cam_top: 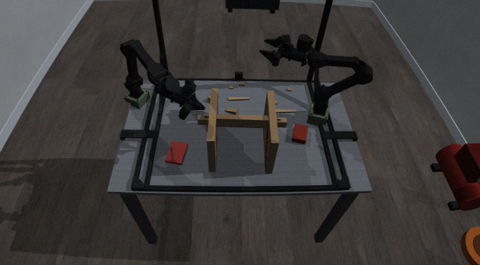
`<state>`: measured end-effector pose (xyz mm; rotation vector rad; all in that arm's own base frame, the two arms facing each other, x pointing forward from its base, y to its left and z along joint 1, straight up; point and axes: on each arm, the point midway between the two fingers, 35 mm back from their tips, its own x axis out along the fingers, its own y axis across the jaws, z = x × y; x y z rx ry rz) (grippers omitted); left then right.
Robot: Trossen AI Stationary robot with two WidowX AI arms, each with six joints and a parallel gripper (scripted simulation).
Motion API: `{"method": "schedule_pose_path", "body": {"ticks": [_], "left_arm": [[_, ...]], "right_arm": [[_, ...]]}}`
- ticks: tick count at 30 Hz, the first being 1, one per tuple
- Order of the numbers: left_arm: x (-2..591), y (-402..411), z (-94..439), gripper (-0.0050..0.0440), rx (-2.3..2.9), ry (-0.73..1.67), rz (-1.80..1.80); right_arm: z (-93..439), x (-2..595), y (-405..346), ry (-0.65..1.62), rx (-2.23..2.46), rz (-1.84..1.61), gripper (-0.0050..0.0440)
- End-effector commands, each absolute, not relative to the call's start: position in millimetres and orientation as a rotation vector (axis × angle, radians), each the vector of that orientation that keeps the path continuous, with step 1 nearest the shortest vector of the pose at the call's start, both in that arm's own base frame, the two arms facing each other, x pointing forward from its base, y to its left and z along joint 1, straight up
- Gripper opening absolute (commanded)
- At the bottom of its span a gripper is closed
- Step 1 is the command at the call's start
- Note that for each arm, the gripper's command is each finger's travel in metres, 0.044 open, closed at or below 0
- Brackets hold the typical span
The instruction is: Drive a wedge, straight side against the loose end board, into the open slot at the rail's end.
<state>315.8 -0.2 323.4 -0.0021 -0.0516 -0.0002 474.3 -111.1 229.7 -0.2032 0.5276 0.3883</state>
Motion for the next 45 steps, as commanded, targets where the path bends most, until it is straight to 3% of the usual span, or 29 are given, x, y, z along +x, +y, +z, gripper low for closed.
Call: {"method": "schedule_pose_path", "body": {"ticks": [1,43,45], "left_arm": [[315.7,0.0,323.2,0.0440,-0.002,-0.051,0.001],[315.7,0.0,323.2,0.0440,-0.002,-0.051,0.001],[315.7,0.1,323.5,0.0440,-0.002,-0.052,0.001]], "right_arm": [[251.7,475.0,-113.3,0.477,-0.232,0.379,0.0000],[251.7,475.0,-113.3,0.477,-0.232,0.379,0.0000],[255.7,475.8,-114.0,0.486,-0.229,0.379,0.0048]]}}
